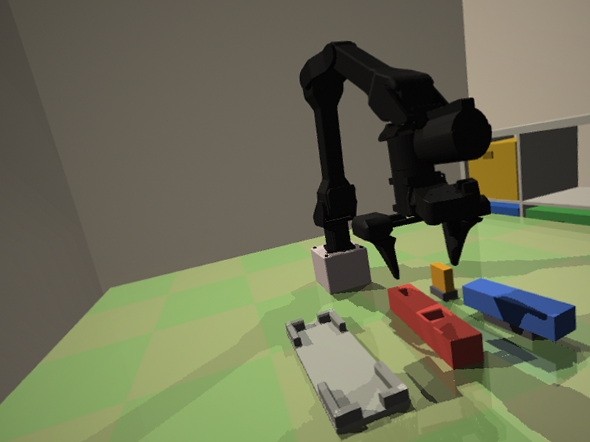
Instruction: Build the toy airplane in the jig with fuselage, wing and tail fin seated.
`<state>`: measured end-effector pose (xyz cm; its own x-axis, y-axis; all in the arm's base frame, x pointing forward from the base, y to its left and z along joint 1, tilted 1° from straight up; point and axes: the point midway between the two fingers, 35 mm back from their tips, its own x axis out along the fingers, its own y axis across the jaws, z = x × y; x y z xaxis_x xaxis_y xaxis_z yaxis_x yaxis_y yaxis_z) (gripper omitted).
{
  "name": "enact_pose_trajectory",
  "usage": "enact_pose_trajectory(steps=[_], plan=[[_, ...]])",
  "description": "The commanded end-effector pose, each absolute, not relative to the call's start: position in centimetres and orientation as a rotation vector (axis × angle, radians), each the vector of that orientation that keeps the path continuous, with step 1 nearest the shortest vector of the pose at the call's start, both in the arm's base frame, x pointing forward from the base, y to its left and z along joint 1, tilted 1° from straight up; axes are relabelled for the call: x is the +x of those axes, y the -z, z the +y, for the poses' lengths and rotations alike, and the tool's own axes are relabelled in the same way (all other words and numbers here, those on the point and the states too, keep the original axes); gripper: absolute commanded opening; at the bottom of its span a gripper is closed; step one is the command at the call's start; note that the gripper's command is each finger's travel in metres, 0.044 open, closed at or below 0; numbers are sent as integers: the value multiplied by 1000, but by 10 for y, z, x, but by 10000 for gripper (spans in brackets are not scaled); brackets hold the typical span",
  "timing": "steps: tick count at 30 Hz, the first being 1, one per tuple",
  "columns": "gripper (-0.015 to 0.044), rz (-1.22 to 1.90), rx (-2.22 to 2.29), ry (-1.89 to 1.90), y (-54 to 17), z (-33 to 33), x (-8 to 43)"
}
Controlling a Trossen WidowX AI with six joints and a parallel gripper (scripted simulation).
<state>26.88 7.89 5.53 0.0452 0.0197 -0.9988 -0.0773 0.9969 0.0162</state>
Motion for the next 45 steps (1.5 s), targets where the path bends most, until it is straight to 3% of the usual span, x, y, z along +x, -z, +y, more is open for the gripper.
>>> enact_pose_trajectory(steps=[1,45], plan=[[440,1559,-55,-78,-25,78,261],[440,1560,-55,-78,38,79,261]])
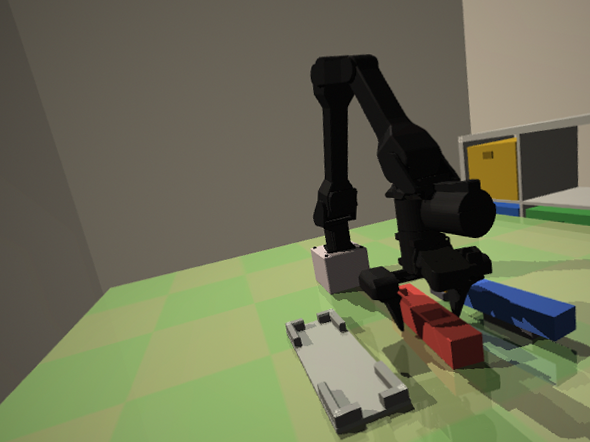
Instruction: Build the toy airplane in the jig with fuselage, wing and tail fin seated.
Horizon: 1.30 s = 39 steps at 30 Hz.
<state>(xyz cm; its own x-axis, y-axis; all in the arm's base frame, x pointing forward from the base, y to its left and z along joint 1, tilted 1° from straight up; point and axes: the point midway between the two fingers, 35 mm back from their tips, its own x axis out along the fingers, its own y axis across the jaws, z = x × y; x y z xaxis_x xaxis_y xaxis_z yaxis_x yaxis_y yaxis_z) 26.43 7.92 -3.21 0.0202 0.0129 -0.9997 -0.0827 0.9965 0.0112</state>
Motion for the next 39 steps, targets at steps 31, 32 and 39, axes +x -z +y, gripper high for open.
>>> enact_pose_trajectory(steps=[31,32,39], plan=[[0,1559,-55,-78,2,81,268],[0,1559,-55,-78,-1,81,268],[0,1559,-55,-78,-22,81,269]])
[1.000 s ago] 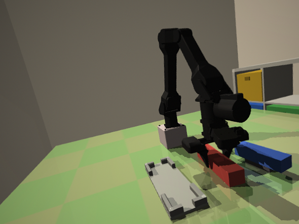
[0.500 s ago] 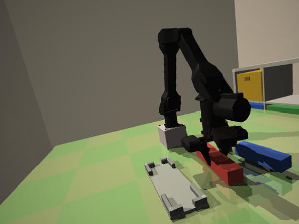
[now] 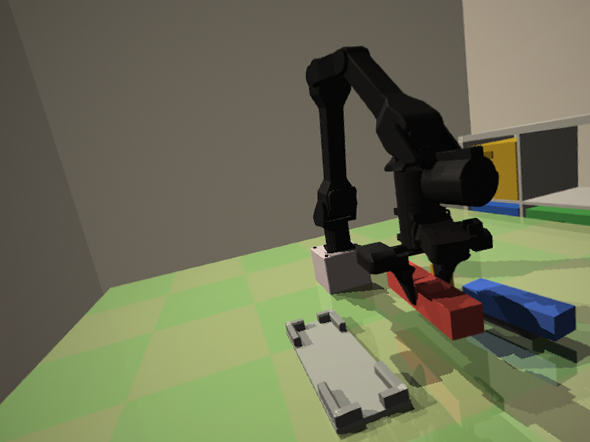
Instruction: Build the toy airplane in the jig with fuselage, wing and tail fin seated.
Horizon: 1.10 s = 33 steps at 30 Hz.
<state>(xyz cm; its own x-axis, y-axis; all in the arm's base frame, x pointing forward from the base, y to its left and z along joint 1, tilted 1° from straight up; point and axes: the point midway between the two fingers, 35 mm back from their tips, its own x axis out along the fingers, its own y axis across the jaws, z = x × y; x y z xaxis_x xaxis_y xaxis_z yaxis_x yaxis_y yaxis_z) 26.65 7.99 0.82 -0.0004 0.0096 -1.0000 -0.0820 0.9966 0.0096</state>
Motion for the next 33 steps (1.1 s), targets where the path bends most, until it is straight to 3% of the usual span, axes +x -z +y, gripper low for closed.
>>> enact_pose_trajectory(steps=[1,22,33], plan=[[0,1558,-55,-78,-25,81,269],[0,1559,-55,-78,-90,78,261],[0,1558,-62,-83,-86,63,268]])
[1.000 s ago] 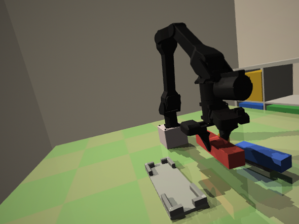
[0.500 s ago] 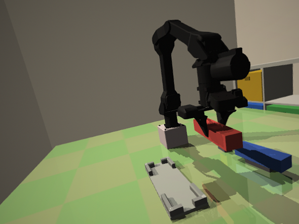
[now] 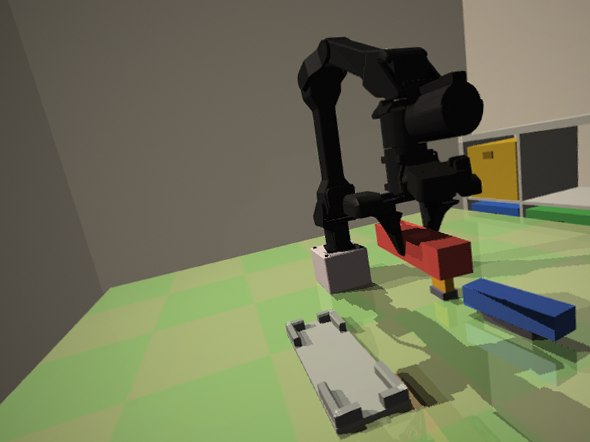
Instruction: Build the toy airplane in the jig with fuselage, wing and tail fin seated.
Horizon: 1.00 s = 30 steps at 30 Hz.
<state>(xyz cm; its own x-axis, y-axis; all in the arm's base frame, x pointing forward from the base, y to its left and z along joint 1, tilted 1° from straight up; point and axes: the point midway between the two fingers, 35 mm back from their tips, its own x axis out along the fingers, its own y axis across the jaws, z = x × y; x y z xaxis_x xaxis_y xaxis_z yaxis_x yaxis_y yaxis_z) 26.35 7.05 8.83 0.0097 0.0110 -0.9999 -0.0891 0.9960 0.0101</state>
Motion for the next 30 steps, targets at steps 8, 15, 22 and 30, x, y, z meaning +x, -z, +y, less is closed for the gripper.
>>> enact_pose_trajectory(steps=[8,15,22,30], plan=[[0,1559,-69,-85,-76,41,276],[0,1560,-75,-86,-67,21,282],[0,1559,-85,-95,-58,0,286],[0,1558,-97,-104,-48,-24,289]])
